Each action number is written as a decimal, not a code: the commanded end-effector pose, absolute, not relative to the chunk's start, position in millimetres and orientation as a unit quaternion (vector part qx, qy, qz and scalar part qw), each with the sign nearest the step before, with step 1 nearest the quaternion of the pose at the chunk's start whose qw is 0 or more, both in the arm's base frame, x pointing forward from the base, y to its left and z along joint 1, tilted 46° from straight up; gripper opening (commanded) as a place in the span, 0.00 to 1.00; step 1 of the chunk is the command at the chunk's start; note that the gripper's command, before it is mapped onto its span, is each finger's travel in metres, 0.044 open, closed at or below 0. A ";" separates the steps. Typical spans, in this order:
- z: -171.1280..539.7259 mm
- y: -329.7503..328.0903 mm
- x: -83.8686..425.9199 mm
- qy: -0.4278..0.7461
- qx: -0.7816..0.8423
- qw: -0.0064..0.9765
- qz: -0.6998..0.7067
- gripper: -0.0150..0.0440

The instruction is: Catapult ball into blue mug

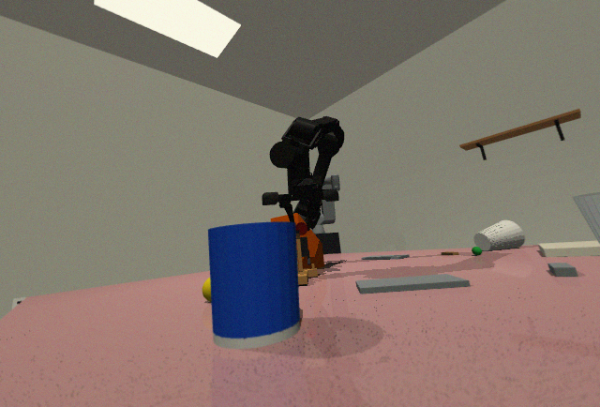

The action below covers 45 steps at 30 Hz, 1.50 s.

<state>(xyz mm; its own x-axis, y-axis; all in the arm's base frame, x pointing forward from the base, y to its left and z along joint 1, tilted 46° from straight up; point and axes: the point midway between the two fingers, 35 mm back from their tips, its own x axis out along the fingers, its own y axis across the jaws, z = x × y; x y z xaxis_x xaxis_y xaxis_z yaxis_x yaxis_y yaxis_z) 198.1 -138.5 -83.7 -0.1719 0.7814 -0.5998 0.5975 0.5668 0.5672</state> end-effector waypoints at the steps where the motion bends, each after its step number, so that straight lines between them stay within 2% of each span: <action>1: -91.3 -131.2 161.1 0.770 0.488 0.403 0.085 0.25; 5: -92.7 -126.7 146.1 0.773 0.501 0.382 0.080 0.25; 35: -110.9 -112.0 148.1 0.772 0.499 0.386 0.080 0.25; 45: -109.1 -114.3 148.3 0.772 0.499 0.386 0.079 0.70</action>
